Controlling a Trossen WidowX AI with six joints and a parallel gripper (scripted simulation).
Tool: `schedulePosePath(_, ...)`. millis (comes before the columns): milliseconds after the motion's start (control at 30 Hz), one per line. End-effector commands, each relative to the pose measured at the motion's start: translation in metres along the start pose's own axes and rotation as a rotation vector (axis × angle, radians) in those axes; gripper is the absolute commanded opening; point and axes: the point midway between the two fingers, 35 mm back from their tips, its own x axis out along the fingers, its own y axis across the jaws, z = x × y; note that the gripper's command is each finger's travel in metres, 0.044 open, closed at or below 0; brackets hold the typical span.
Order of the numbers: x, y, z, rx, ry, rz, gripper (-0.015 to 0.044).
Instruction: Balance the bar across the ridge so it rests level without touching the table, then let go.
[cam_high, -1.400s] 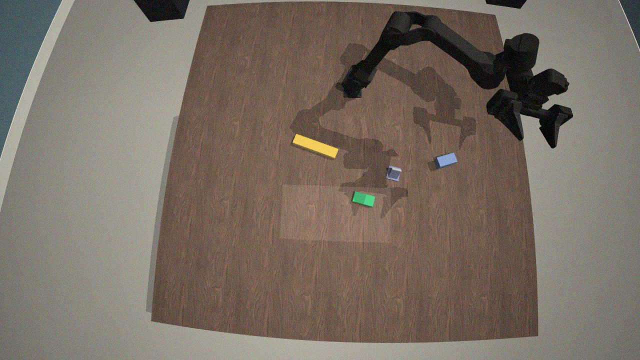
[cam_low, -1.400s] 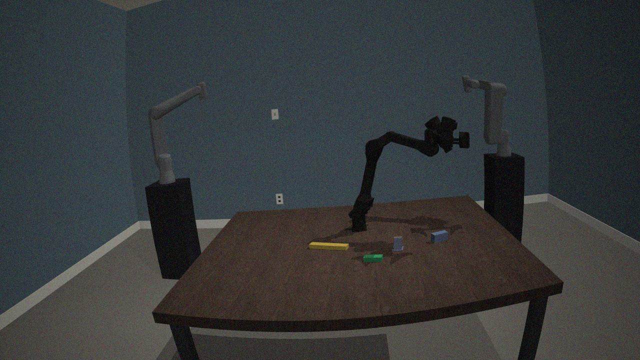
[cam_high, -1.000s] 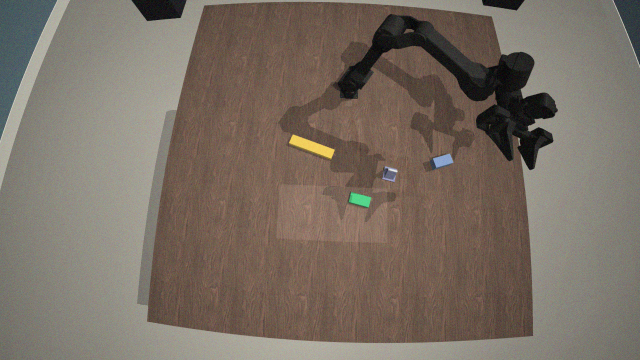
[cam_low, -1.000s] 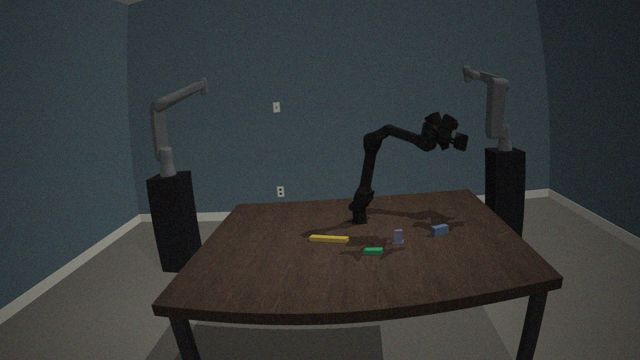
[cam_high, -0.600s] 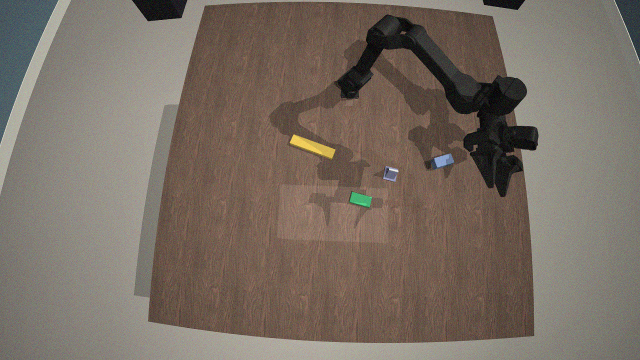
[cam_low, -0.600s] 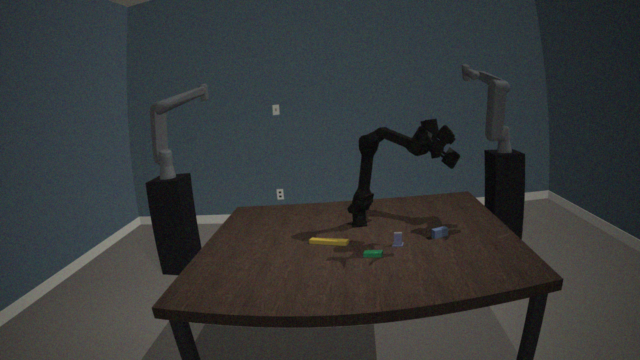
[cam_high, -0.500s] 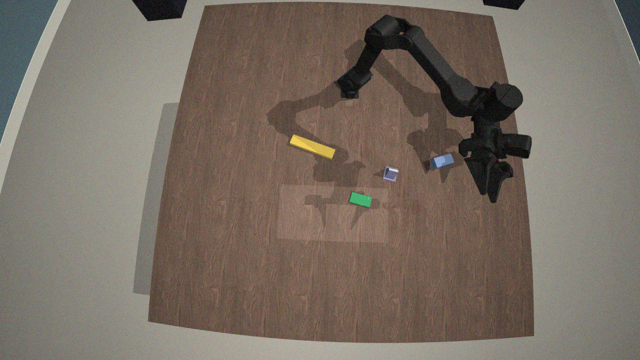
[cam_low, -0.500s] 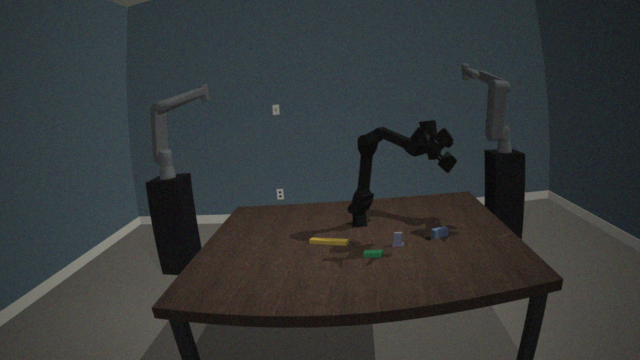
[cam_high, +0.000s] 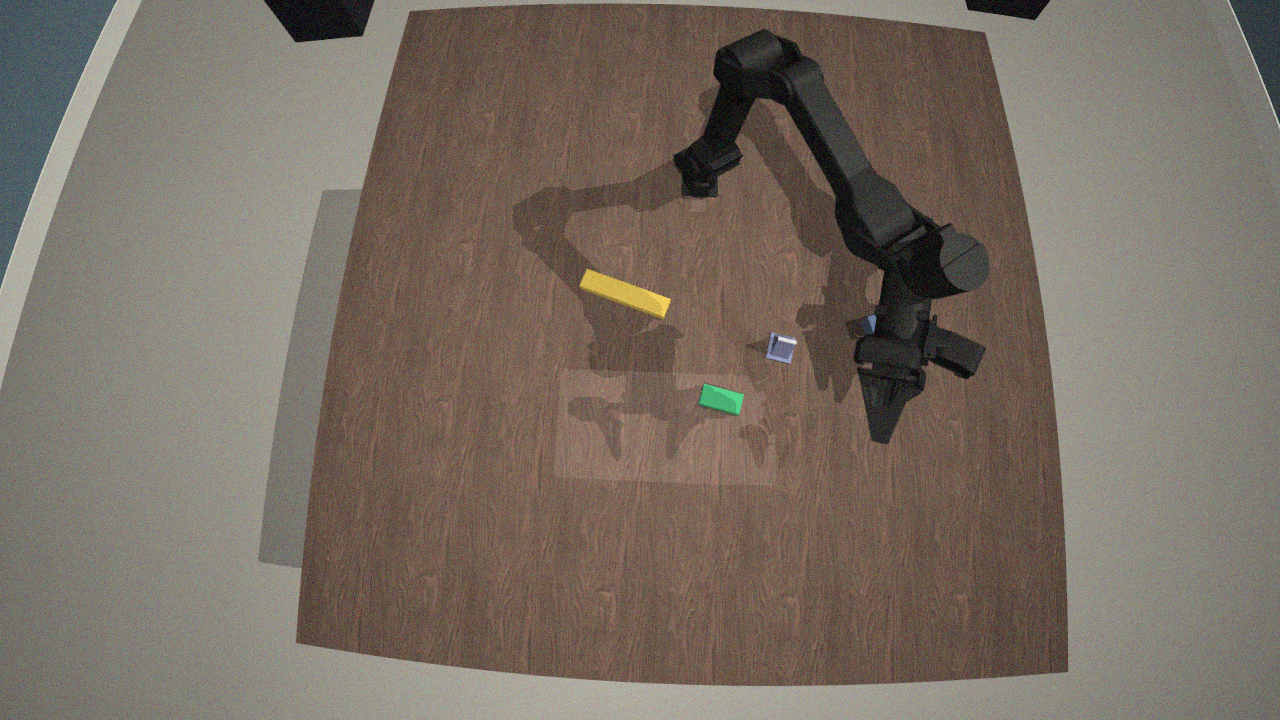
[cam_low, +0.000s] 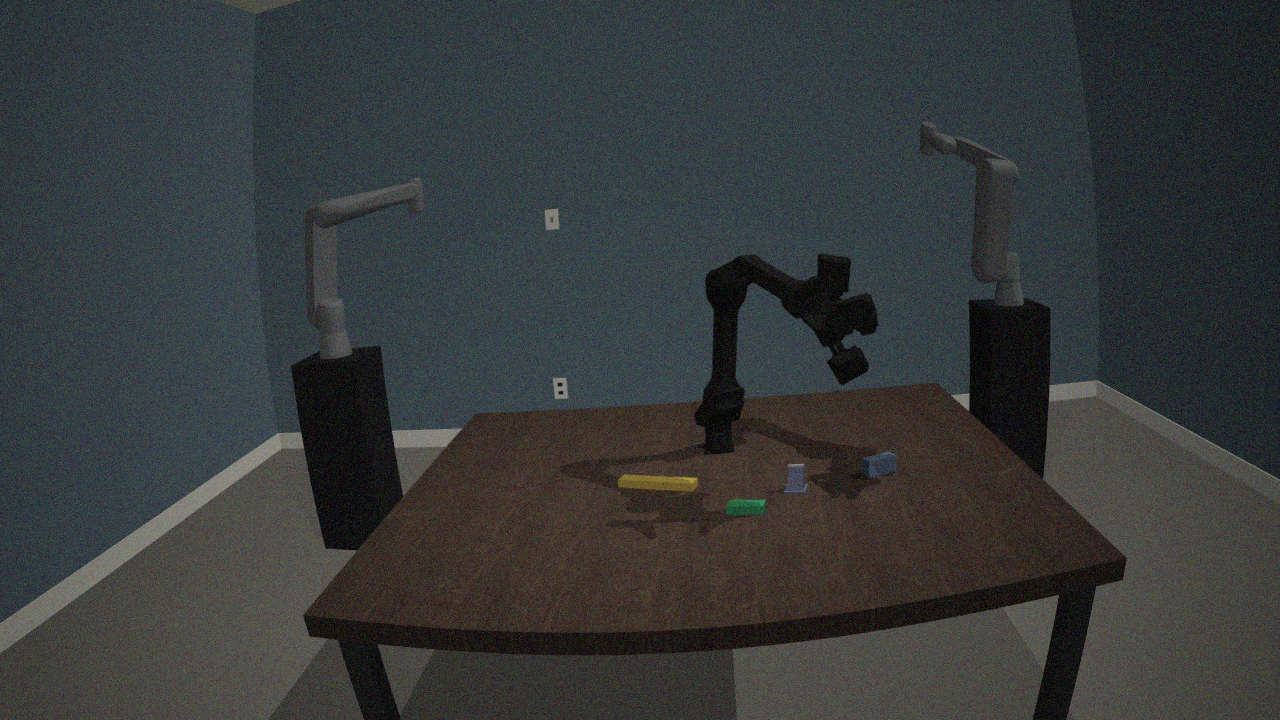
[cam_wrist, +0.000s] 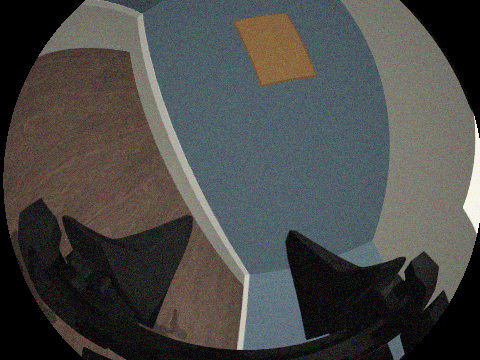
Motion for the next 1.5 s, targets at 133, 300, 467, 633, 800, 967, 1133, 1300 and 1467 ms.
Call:
schedulePosePath(133, 0.020, 0.003, -0.059, -0.170, 0.105, 0.112, 0.0315)
schedulePosePath(300, 0.028, 0.006, -0.096, -0.255, 0.167, 0.194, 0.0315)
schedulePosePath(467, 0.031, 0.009, -0.133, -0.331, 0.226, 0.284, 0.0315)
schedulePosePath(633, 0.030, 0.012, -0.171, -0.393, 0.281, 0.383, 0.0315)
schedulePosePath(800, 0.024, 0.016, -0.207, -0.440, 0.331, 0.489, 0.0315)
schedulePosePath(967, 0.013, 0.019, -0.242, -0.470, 0.375, 0.599, 0.0315)
schedulePosePath(1133, -0.001, 0.023, -0.274, -0.483, 0.413, 0.711, 0.0315)
schedulePosePath(1300, -0.020, 0.027, -0.303, -0.483, 0.444, 0.826, 0.0315)
schedulePosePath(1467, -0.042, 0.031, -0.329, -0.468, 0.465, 0.947, 0.0315)
